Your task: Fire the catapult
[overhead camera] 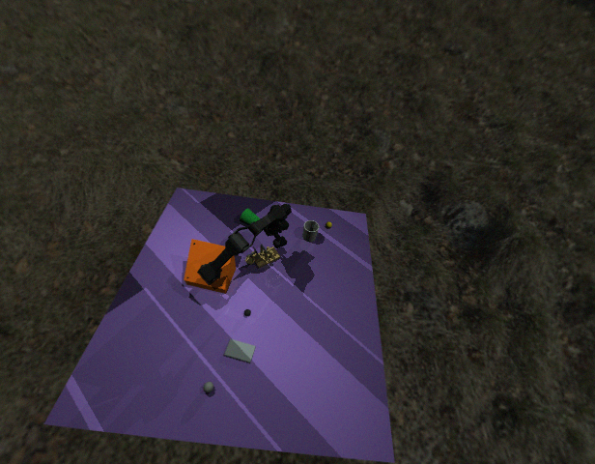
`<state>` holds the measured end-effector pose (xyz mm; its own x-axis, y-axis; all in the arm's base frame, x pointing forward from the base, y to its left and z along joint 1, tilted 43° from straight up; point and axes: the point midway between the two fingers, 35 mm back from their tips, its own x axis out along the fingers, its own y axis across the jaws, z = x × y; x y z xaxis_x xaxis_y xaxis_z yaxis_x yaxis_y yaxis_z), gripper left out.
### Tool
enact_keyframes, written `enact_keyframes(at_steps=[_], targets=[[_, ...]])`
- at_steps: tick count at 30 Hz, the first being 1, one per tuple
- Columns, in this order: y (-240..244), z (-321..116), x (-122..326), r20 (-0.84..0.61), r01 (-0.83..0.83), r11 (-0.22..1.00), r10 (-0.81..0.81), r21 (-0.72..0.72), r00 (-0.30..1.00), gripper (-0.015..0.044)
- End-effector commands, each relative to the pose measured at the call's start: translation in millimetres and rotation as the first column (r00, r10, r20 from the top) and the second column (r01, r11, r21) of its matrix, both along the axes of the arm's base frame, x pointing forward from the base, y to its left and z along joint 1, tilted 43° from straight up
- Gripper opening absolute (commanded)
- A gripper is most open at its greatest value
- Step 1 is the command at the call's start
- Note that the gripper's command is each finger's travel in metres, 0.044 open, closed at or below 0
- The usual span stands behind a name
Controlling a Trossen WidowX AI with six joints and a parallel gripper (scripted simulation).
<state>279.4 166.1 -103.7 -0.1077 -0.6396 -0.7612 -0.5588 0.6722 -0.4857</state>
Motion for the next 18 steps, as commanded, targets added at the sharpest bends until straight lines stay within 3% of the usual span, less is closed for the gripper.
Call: enact_keyframes(at_steps=[1, 4, 8, 18], targets=[[-4, -3, -3, -0.012, 0.002, 1.0, -0.002, -0.011, 1.0, 0.044], [-3, 0, -5, -0.012, 0.0, 1.0, 0.0, -0.01, 1.0, 0.044], [-30, -31, -10, -0.011, 0.0, 1.0, 0.0, -0.011, 1.0, 0.044], [-37, -38, -11, -0.011, 0.0, 1.0, 0.0, -0.012, 1.0, 0.044]])
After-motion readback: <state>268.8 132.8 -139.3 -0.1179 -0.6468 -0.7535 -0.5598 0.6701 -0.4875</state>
